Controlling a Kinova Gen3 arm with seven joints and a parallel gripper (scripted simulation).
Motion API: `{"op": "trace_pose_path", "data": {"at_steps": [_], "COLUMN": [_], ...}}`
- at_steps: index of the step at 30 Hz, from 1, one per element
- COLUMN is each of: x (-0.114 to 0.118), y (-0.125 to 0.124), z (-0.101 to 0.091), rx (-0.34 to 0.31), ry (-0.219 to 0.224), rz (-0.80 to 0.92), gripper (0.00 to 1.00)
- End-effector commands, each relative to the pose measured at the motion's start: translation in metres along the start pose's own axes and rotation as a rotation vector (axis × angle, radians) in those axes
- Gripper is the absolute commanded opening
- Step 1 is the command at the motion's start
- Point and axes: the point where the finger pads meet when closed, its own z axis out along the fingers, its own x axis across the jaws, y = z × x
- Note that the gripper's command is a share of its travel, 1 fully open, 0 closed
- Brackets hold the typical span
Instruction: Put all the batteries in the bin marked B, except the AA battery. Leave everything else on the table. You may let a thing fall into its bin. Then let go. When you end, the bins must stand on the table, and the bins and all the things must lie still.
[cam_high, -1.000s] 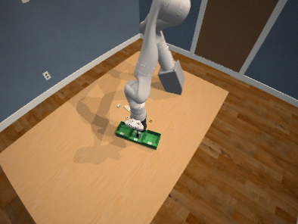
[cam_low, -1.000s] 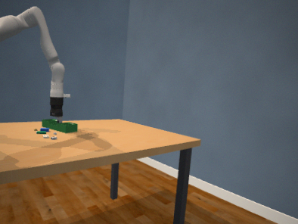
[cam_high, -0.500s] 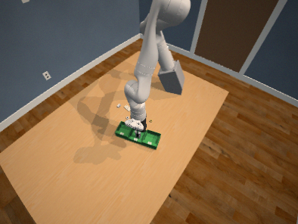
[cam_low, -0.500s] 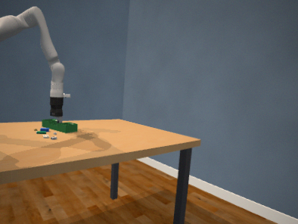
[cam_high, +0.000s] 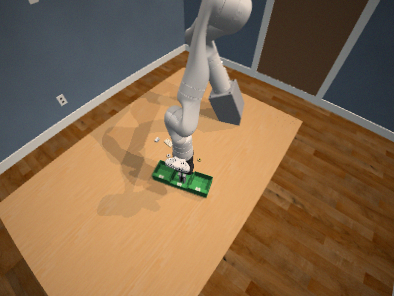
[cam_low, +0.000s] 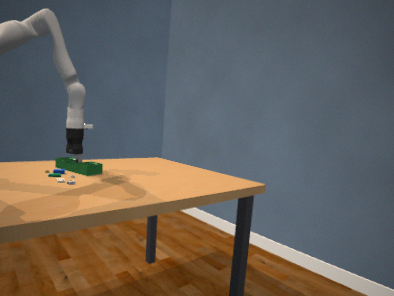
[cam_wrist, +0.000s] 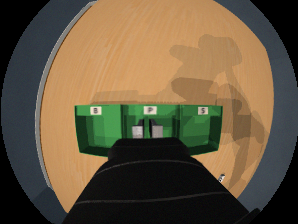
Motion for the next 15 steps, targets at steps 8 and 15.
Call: {"op": "trace_pose_path", "data": {"at_steps": [8, 15], "x": [0.0, 0.0], "y": [-0.001, -0.001], "z": [-0.006, -0.013], "rx": [0.002, 0.002], "ry": [-0.001, -0.001], "rz": [0.0, 0.0], "gripper": [0.31, 0.31]}}
